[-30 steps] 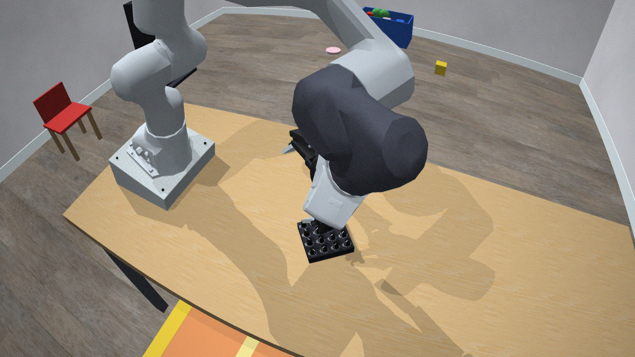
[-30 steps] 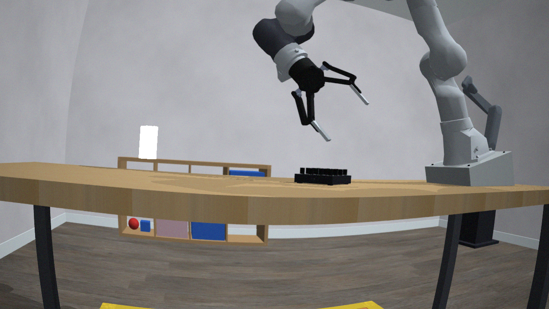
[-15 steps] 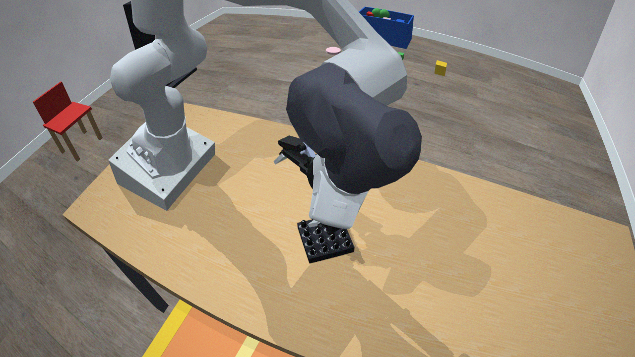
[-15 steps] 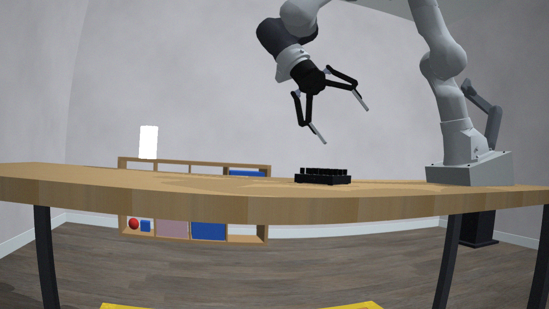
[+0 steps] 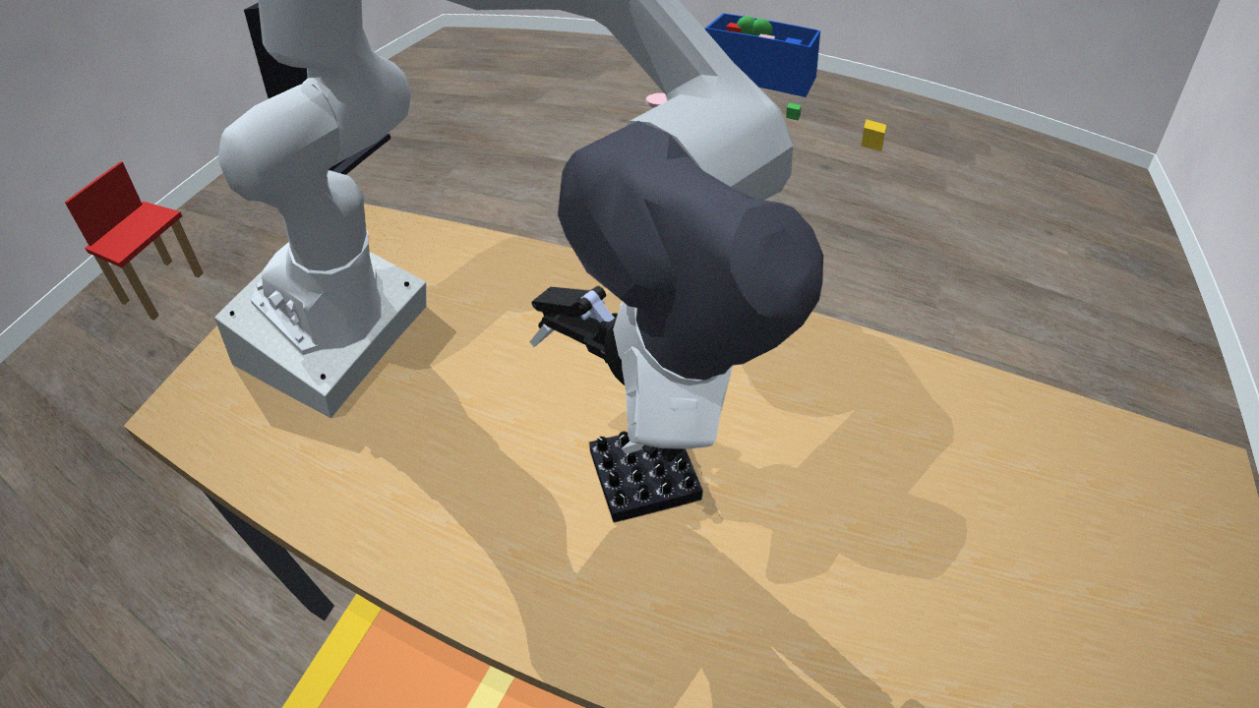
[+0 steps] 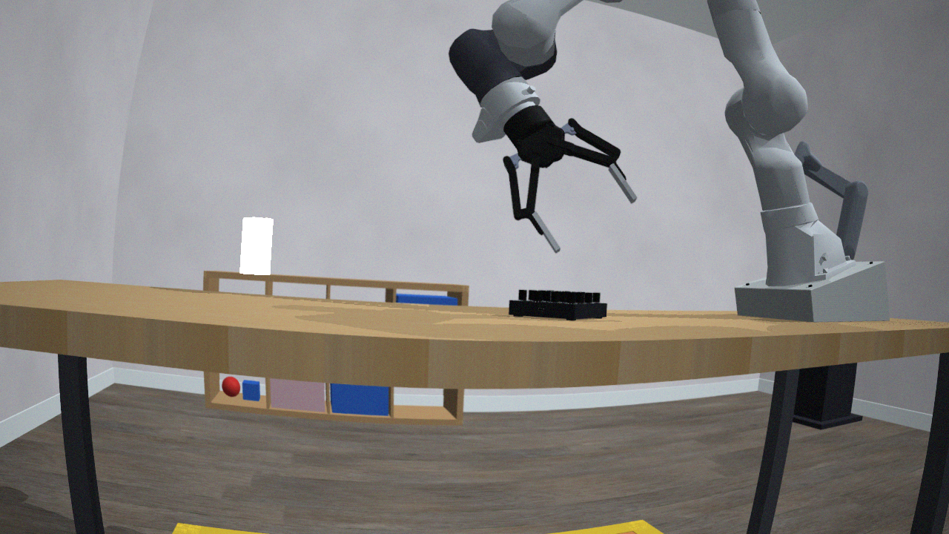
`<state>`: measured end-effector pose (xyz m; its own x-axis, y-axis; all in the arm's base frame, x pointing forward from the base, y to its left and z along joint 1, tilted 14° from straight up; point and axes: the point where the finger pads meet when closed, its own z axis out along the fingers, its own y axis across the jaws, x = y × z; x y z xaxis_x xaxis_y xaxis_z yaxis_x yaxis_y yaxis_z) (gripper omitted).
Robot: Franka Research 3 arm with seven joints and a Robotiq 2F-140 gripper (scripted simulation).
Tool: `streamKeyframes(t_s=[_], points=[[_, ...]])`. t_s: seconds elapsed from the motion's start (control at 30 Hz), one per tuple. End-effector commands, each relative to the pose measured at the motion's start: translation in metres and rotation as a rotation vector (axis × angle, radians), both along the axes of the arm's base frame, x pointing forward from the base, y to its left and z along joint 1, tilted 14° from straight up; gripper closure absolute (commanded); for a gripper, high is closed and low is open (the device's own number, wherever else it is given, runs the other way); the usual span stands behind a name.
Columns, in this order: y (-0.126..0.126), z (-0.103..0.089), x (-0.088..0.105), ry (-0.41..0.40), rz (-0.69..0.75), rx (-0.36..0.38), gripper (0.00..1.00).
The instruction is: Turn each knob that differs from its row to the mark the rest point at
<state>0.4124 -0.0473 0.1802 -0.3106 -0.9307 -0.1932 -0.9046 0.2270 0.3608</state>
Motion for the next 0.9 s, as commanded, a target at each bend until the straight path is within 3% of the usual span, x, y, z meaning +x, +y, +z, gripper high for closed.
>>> streamKeyframes(t_s=[0.0,0.87], points=[[-0.003,-0.002,0.005,-0.071,0.136,0.028,0.0],[-0.013,-0.014,0.011,-0.226,0.478,0.048,0.0]])
